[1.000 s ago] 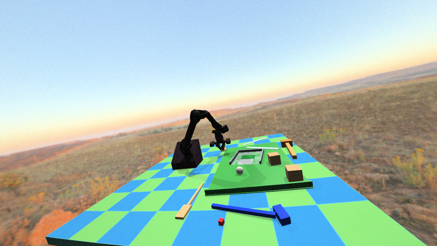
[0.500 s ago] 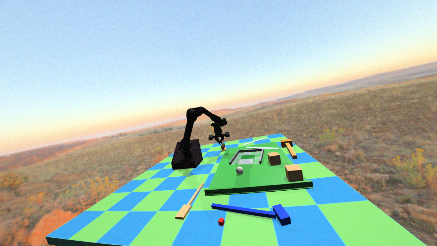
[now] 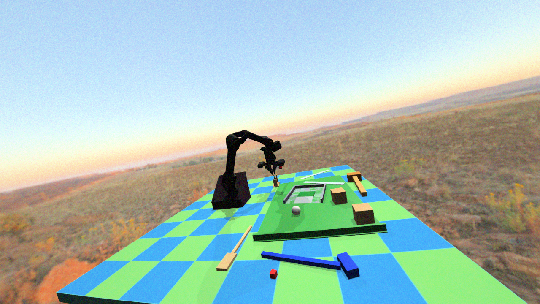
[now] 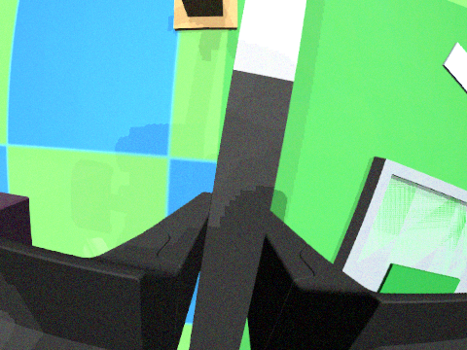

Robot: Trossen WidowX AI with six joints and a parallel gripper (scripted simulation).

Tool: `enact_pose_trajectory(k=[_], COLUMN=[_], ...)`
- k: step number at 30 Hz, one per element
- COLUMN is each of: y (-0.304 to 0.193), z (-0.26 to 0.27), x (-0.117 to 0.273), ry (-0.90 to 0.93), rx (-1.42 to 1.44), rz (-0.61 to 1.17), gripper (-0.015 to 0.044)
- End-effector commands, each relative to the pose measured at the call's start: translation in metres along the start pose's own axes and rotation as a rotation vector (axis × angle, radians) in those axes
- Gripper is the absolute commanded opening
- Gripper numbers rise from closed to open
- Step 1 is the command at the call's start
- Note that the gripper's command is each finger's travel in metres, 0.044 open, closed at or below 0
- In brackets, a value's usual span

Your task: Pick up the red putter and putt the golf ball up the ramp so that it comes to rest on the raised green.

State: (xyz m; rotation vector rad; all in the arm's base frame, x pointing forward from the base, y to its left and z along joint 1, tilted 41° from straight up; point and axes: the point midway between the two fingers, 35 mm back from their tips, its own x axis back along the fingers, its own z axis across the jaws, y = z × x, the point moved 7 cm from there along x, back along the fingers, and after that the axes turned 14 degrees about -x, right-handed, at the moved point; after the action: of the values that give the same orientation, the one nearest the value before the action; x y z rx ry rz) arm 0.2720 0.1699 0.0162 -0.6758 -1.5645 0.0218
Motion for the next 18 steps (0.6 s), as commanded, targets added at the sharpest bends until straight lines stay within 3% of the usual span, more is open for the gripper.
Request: enact_pose_trajectory(k=[1, 18], y=[-0.019, -0.125], z=[-0.019, -0.077], x=[0.015, 0.056], ry=[-0.019, -0.083], rx=[-0.118, -0.646], rz=[-0.014, -0.002], gripper=[0.0000, 0.0000])
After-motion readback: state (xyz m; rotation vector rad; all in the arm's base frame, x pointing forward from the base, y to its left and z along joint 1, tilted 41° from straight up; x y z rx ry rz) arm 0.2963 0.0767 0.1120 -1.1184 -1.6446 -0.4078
